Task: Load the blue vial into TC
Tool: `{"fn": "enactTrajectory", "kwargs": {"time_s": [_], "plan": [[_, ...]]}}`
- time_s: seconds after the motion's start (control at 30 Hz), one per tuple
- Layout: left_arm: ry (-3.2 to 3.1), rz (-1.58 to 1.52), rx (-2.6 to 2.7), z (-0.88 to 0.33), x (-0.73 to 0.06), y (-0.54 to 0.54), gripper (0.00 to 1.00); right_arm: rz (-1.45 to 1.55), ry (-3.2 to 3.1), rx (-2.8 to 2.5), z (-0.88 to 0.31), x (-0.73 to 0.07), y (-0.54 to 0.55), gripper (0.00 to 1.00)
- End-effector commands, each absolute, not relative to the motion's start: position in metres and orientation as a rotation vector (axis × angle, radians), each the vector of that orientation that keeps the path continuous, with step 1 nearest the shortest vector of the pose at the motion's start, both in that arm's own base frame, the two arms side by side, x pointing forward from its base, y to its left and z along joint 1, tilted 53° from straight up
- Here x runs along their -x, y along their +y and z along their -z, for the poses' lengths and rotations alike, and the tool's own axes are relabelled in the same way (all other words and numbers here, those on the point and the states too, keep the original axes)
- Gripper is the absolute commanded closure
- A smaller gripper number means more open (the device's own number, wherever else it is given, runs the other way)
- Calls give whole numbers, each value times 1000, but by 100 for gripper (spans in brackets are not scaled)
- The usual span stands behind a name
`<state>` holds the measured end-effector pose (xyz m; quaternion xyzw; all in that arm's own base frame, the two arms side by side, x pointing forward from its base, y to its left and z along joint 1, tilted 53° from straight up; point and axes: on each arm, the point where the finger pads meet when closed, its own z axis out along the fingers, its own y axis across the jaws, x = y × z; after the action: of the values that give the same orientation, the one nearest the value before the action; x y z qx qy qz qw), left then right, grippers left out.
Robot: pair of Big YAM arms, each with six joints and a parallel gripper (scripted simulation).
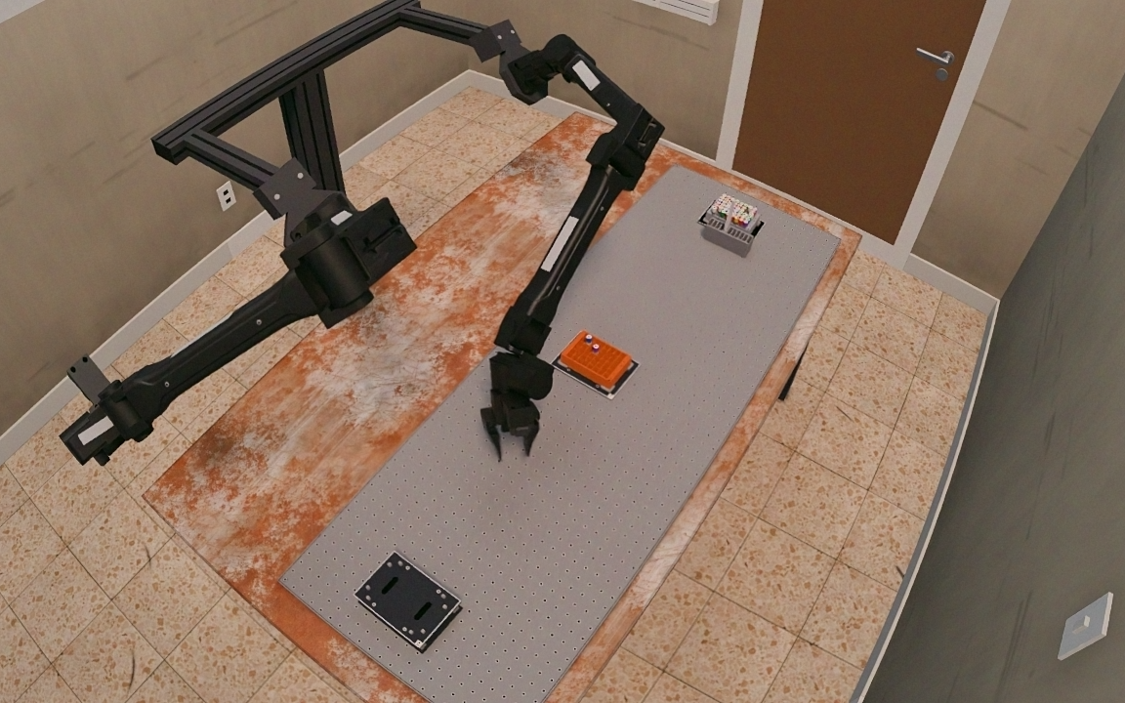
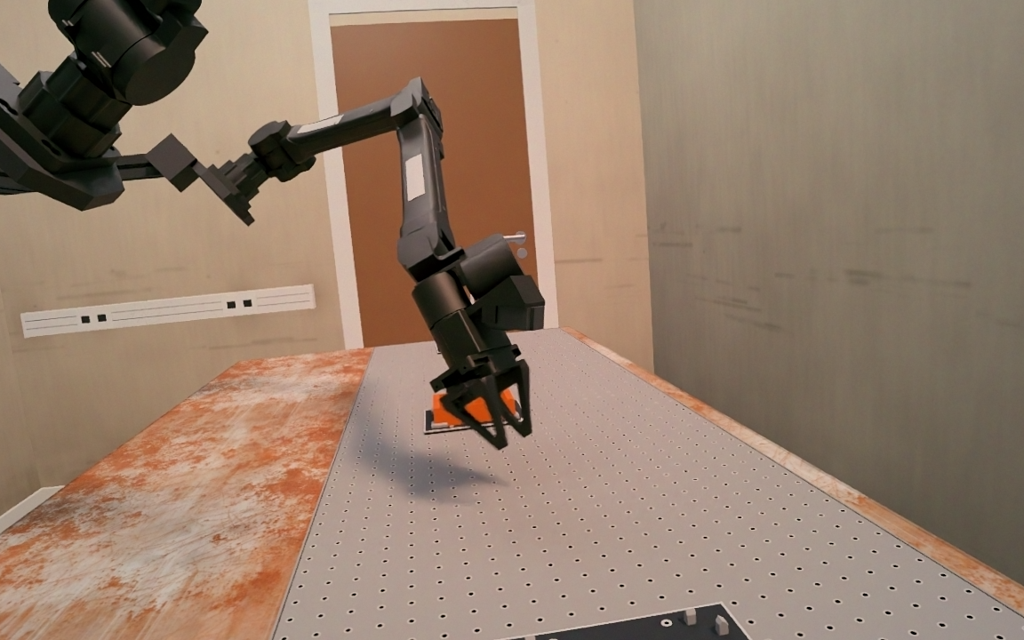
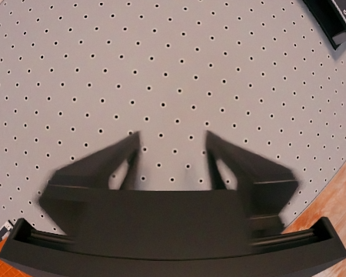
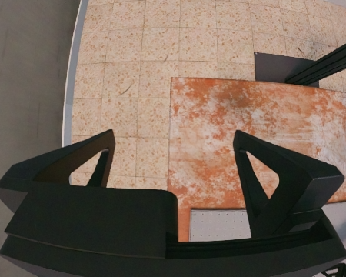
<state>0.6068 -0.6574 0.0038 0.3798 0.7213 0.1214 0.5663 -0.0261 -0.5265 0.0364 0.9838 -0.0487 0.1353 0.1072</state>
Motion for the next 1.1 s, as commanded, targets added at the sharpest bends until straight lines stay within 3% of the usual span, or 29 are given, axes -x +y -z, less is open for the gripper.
{"fn": "enactTrajectory", "kwargs": {"time_s": [0.0, 0.3, 0.43, 0.53, 0.9, 1.07], "plan": [[1710, -275, -842, -37, -625, -639, 76, -392, -146, -2877, -44, 30, -533, 0], [1733, -286, -818, -59, -639, -613, 76, -392, -146, -2877, -44, 30, -533, 0], [1721, -249, -854, -63, -611, -638, 76, -392, -146, -2877, -44, 30, -533, 0], [1741, -280, -810, -69, -646, -598, 76, -392, -146, -2877, -44, 30, -533, 0], [1777, -292, -780, -89, -661, -562, 76, -392, -146, -2877, -44, 30, -533, 0], [1750, -253, -816, -96, -638, -583, 76, -392, -146, -2877, -44, 30, -533, 0]]}}
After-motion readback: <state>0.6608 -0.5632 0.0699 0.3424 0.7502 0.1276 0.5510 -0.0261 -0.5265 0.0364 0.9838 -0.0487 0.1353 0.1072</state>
